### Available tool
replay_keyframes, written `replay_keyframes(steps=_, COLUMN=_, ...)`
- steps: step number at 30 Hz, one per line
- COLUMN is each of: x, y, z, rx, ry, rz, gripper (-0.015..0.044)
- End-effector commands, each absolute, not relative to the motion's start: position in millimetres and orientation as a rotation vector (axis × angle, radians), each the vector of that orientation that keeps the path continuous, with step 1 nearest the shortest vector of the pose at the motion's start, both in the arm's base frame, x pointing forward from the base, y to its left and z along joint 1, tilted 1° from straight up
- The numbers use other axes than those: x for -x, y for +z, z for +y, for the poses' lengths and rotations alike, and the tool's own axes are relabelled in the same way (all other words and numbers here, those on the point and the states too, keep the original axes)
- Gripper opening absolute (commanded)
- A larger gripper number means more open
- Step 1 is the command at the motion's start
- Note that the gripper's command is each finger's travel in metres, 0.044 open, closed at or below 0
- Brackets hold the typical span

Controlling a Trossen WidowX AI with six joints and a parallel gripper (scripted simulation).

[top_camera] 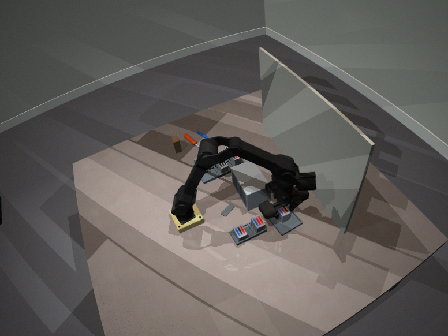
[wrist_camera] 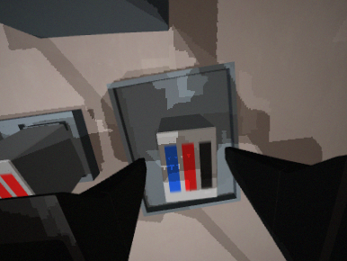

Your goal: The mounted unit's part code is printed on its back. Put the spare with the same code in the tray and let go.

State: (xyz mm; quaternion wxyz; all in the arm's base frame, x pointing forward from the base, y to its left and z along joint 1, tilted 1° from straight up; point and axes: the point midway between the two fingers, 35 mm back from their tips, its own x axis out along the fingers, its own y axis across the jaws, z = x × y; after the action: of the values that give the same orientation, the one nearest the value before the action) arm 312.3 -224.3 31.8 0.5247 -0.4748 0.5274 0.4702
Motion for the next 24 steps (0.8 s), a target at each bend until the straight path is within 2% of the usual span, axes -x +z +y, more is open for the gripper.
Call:
replay_keyframes(steps=1, x=-312.3, y=32.2, z=-224.3, rx=1.136, ry=1.125, rz=1.262, gripper=0.0420)
replay_keyframes(steps=2, x=-312.3, y=32.2, z=-224.3, rx=1.136, ry=1.125, rz=1.262, gripper=0.0440)
replay_keyframes(steps=11, x=-311.8, y=136.3, z=-223.6, rx=1.140, ry=1.127, rz=1.262, gripper=0.0440)
replay_keyframes(steps=24, x=-314.2, y=134.5, z=-225.2, rx=1.154, ry=1.107, rz=1.256, gripper=0.0440)
